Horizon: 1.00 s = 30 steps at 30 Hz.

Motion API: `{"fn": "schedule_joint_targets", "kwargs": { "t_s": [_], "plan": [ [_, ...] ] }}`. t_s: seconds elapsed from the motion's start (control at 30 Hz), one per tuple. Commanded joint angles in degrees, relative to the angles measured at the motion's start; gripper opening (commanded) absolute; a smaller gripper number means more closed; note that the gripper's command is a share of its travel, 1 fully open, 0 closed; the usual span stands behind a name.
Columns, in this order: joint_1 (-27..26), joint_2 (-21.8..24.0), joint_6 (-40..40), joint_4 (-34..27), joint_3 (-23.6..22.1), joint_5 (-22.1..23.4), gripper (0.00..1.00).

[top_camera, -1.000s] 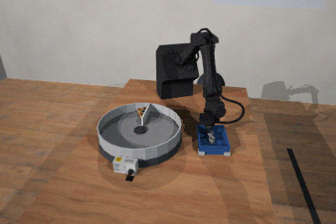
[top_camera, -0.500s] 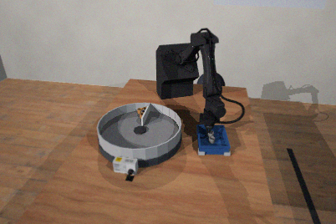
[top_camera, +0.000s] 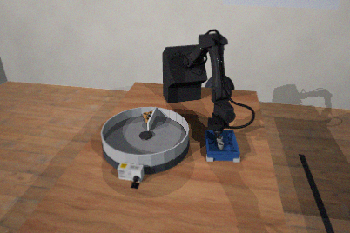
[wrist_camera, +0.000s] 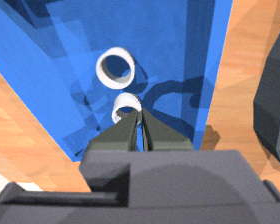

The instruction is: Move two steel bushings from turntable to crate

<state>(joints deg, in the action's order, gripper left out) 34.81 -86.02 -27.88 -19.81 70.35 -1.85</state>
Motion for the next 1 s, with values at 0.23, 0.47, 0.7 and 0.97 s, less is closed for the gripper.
{"fn": "schedule_joint_targets", "kwargs": {
  "t_s": [0.23,0.47,0.7,0.97],
  "plan": [
    [-0.8,-0.5,0.4,1.1,1.5,0.3,0.0],
    [-0.8,-0.5,0.4,1.1,1.5,0.3,0.0],
    [-0.1,0.3,0.1,1.3,0.2,-0.2,0.0],
    [-0.1,0.3,0.0,1.3,0.1,-0.3,0.0]
  ]
}}
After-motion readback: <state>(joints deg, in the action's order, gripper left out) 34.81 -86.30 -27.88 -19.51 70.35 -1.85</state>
